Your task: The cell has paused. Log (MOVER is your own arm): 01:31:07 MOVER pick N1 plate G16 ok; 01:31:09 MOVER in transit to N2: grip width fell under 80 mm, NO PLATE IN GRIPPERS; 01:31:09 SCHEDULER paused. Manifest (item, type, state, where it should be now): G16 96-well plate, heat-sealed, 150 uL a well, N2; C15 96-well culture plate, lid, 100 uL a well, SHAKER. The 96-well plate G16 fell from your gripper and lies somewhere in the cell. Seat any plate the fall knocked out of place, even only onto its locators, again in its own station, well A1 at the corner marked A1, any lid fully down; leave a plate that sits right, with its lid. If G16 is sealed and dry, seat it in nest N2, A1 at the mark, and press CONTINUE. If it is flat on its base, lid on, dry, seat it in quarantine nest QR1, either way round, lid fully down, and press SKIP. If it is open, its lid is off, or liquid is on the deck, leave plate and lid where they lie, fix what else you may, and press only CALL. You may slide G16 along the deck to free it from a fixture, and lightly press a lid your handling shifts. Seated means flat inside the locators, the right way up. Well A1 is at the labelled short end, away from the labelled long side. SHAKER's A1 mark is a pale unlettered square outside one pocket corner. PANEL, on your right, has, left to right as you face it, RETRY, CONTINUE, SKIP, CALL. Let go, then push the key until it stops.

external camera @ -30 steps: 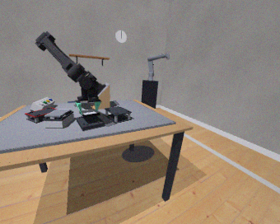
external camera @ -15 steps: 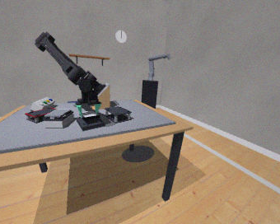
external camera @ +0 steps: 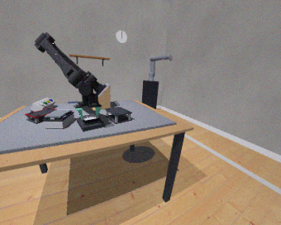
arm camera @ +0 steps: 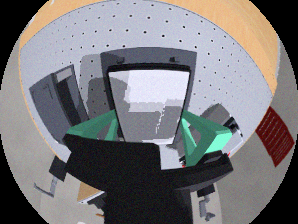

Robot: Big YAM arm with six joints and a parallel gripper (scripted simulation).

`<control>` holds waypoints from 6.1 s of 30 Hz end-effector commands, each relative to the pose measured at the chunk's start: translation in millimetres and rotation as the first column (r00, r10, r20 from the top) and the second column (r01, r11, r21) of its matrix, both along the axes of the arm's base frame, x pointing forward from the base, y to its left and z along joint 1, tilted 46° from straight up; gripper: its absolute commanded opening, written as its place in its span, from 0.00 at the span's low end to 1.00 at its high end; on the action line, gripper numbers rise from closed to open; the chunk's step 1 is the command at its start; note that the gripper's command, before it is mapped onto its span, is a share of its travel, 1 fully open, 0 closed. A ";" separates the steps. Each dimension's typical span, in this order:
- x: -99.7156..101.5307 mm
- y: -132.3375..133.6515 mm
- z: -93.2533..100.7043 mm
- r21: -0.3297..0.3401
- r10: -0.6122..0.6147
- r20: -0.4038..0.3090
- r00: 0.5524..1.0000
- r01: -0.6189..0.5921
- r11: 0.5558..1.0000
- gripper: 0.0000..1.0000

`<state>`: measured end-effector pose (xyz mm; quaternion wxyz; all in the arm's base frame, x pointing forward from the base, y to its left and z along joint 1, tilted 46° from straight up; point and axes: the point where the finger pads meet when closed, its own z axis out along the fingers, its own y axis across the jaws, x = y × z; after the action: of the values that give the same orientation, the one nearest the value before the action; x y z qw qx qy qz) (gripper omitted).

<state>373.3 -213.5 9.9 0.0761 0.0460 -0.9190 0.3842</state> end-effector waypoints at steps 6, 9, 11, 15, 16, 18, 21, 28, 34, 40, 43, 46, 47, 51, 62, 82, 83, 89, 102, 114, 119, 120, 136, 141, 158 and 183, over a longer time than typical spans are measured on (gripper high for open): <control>-3.5 -1.5 -4.6 0.005 0.000 -0.007 1.000 0.000 1.000 0.00; -3.5 -1.4 -5.2 0.005 0.000 -0.009 1.000 0.000 1.000 0.00; -3.4 -2.6 -5.5 0.004 -0.001 -0.007 1.000 0.001 1.000 0.00; -3.9 -4.3 -5.9 0.004 -0.002 -0.007 1.000 0.002 1.000 0.00; -4.4 -4.3 -3.2 0.004 -0.006 -0.003 1.000 0.006 1.000 0.00; -3.4 -5.0 -4.9 0.003 -0.002 -0.003 1.000 0.002 1.000 0.00; -4.2 -5.4 -7.6 0.005 -0.002 -0.008 1.000 0.002 1.000 0.00; -4.3 -6.7 -8.3 0.005 -0.002 -0.007 1.000 0.002 1.000 0.00; -3.6 -7.6 -6.6 0.003 -0.003 0.000 1.000 0.003 1.000 0.00; -4.6 -8.6 -10.3 0.005 -0.001 -0.008 1.000 0.001 1.000 0.00; -4.7 -9.1 -10.8 0.005 -0.002 -0.007 1.000 0.002 1.000 0.00; -5.2 -9.7 -12.4 0.006 -0.001 -0.010 1.000 0.001 1.000 0.00; -5.3 -9.7 -12.5 0.006 -0.001 -0.010 1.000 0.001 1.000 0.00; -5.4 -9.9 -12.6 0.005 -0.004 -0.007 1.000 0.005 1.000 0.00; -4.9 -10.5 -10.6 0.004 -0.003 -0.003 1.000 0.003 1.000 0.00; -6.0 -10.2 -10.7 0.005 -0.004 -0.008 1.000 0.004 1.000 1.00; -6.0 -10.2 -10.7 0.005 -0.004 -0.008 1.000 0.004 1.000 1.00; 3.6 10.5 7.4 -0.001 0.020 0.015 1.000 -0.020 1.000 1.00; 21.0 28.5 37.8 -0.009 0.019 0.048 0.999 -0.018 1.000 1.00; 11.8 29.5 32.4 -0.001 0.009 0.020 1.000 -0.009 1.000 1.00; 11.8 29.5 32.4 -0.001 0.009 0.020 1.000 -0.009 1.000 1.00; 11.8 29.5 32.4 -0.001 0.009 0.020 1.000 -0.009 1.000 1.00; 11.8 29.5 32.4 -0.001 0.009 0.020 1.000 -0.009 1.000 1.00; 11.8 29.5 32.4 -0.001 0.009 0.020 1.000 -0.009 1.000 1.00; -12.2 55.6 48.5 -0.010 -0.118 0.156 0.981 0.121 0.993 0.00; -81.0 125.2 106.4 0.136 -0.532 0.621 0.575 0.590 0.796 0.00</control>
<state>302.5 -98.4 112.4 -0.0871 -0.3174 -0.8652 0.3782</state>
